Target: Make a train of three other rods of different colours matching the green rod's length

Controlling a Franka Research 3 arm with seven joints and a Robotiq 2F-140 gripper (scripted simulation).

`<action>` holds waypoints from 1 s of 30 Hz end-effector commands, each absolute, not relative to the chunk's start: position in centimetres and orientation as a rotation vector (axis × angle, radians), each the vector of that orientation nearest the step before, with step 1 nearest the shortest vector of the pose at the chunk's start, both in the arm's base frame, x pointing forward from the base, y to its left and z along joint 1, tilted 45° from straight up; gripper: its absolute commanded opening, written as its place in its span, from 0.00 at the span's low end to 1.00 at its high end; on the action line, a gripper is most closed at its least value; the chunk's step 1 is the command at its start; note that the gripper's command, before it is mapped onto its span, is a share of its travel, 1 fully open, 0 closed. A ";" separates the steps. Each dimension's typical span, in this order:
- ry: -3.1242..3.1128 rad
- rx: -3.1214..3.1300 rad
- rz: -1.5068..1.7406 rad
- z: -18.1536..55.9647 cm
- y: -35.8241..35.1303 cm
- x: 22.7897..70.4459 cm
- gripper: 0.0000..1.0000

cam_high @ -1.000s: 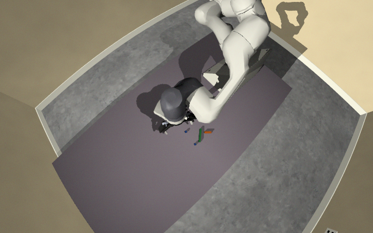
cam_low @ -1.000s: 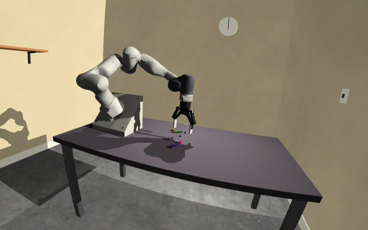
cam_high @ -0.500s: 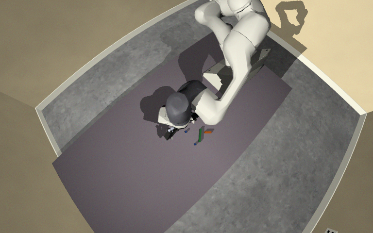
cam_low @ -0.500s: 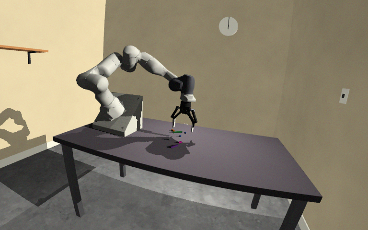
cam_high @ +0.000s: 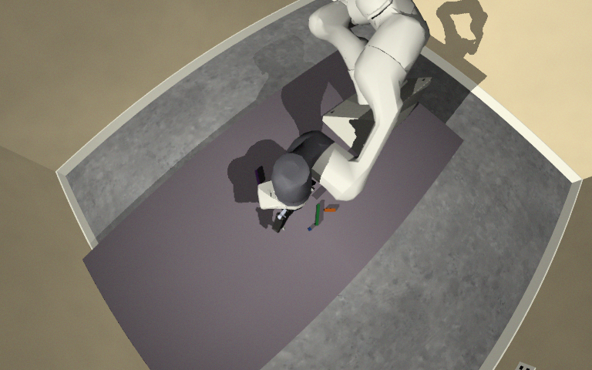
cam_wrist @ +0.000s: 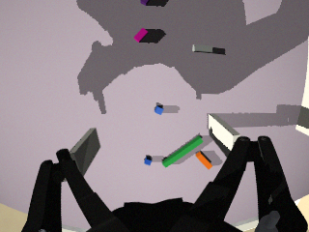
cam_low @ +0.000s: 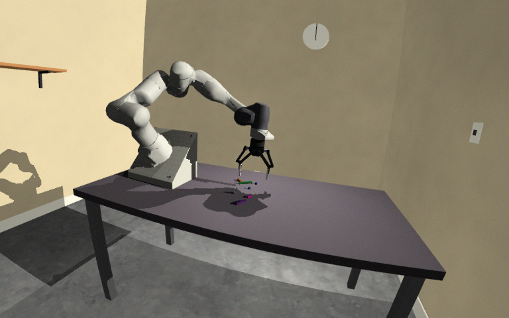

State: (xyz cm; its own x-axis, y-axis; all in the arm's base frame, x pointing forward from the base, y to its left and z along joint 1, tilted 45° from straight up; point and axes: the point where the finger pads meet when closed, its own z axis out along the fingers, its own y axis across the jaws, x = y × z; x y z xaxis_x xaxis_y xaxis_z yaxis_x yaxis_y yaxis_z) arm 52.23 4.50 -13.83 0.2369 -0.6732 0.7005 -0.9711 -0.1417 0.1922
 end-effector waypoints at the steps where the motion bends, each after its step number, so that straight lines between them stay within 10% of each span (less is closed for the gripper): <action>1: -1.328 1.997 0.545 -14.1 5.0 52.4 1.00; 30: -0.719 2.244 0.297 -16.5 9.1 51.7 1.00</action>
State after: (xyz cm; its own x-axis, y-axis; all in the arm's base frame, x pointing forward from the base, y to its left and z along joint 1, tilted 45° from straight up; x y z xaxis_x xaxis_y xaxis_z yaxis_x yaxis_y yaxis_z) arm 51.53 8.56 -16.31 0.7206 -0.4870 0.4935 -0.6932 -0.4891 0.5294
